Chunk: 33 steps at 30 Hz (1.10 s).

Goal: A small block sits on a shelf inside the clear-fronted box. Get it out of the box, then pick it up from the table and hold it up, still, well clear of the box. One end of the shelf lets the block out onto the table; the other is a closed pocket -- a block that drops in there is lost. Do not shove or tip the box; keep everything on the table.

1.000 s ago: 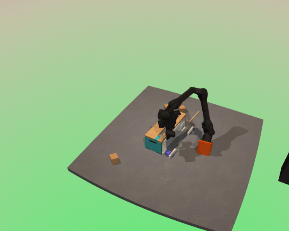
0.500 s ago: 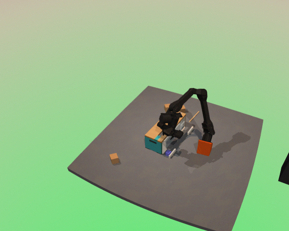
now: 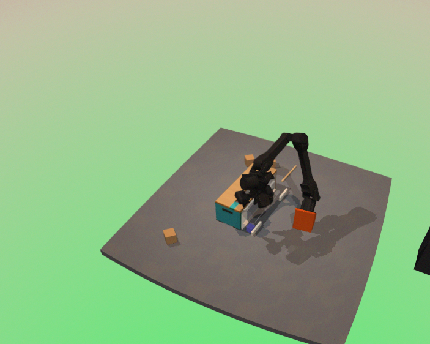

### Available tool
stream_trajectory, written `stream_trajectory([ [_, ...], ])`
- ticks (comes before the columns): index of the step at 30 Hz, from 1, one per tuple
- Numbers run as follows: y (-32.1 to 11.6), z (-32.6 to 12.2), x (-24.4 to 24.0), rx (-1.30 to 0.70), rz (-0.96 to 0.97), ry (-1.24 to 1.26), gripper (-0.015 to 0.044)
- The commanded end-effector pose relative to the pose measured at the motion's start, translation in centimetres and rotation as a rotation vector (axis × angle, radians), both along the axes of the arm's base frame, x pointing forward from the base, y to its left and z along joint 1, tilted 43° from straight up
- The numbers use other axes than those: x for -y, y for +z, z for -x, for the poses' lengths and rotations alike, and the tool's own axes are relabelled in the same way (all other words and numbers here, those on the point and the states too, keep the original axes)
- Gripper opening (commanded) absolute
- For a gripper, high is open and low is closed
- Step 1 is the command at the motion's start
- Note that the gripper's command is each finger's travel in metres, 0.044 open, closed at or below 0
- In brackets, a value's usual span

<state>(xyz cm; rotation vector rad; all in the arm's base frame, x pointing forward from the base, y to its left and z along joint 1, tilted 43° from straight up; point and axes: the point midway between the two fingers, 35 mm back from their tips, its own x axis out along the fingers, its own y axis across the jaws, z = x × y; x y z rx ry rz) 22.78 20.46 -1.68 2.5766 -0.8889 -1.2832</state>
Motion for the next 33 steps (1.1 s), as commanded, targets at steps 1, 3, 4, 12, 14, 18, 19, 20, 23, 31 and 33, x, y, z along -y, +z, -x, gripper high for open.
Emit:
stream_trajectory([
  [1,-0.3,0.5,-0.5,-0.236,0.296,0.379,0.0285],
  [3,-0.3,0.5,-0.5,-0.236,0.296,0.379,0.0285],
  [4,-0.3,0.5,-0.5,-0.236,0.296,0.379,0.0285],
  [12,-0.3,0.5,-0.5,-0.236,0.296,0.379,0.0285],
  [14,-1.2,0.3,0.1,-0.236,0.296,0.379,0.0285],
  [18,-5.8,-0.5,4.1,-0.235,0.296,0.379,0.0285],
  [19,-6.6,-0.6,5.0,-0.235,0.298,0.379,0.0285],
  [20,-7.1,-0.6,5.6,-0.234,0.299,0.378,0.0285],
  [23,-7.2,-0.6,5.8,-0.234,0.299,0.378,0.0285],
  [31,-7.9,-0.8,6.3,-0.234,0.298,0.378,0.0285],
  [33,-8.2,-0.9,6.5,-0.234,0.298,0.378,0.0285],
])
